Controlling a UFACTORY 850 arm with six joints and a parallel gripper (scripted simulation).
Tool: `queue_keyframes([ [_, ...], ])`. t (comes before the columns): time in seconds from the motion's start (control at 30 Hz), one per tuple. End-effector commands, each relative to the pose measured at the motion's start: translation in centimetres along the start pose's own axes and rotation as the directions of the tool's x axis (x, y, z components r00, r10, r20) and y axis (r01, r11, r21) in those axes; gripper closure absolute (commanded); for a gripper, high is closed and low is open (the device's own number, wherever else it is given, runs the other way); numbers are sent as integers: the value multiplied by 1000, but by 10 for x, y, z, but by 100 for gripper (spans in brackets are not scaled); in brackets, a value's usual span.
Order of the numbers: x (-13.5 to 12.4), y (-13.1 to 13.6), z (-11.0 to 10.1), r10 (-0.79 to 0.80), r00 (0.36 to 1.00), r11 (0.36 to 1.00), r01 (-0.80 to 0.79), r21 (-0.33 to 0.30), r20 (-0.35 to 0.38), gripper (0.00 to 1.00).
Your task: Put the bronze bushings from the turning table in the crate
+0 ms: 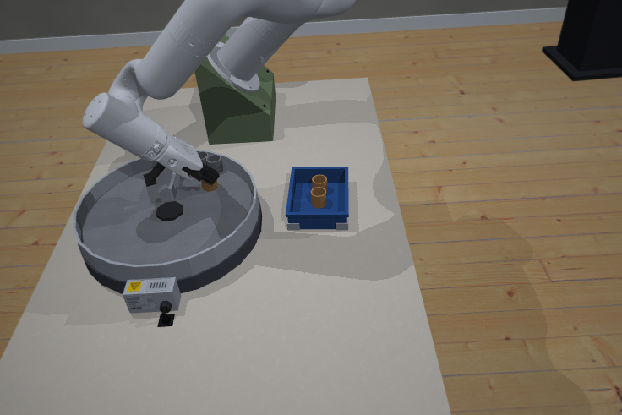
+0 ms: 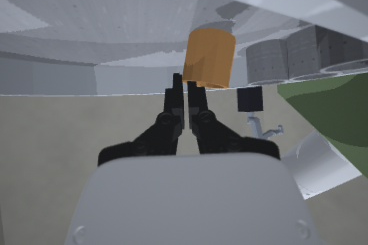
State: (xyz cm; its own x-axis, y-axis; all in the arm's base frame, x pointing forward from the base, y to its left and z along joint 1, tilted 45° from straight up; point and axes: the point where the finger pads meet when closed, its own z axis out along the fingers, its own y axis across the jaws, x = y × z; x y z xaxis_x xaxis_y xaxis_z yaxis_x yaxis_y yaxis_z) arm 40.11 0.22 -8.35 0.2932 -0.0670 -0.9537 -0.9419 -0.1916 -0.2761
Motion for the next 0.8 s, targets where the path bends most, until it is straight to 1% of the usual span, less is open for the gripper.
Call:
queue_keyframes([
  [0.0,-1,-3,0,0,1000,1000,0,1,-1,100],
  [0.1,-2,-8,1,0,1000,1000,0,1,-1,100],
  [0.23,-5,-23,3,0,1000,1000,0,1,-1,100],
  [0.47,-5,-25,4,0,1000,1000,0,1,-1,100],
  [0.67,-6,-46,5,0,1000,1000,0,1,-1,100],
  [0.77,-6,-47,5,0,1000,1000,0,1,-1,100],
])
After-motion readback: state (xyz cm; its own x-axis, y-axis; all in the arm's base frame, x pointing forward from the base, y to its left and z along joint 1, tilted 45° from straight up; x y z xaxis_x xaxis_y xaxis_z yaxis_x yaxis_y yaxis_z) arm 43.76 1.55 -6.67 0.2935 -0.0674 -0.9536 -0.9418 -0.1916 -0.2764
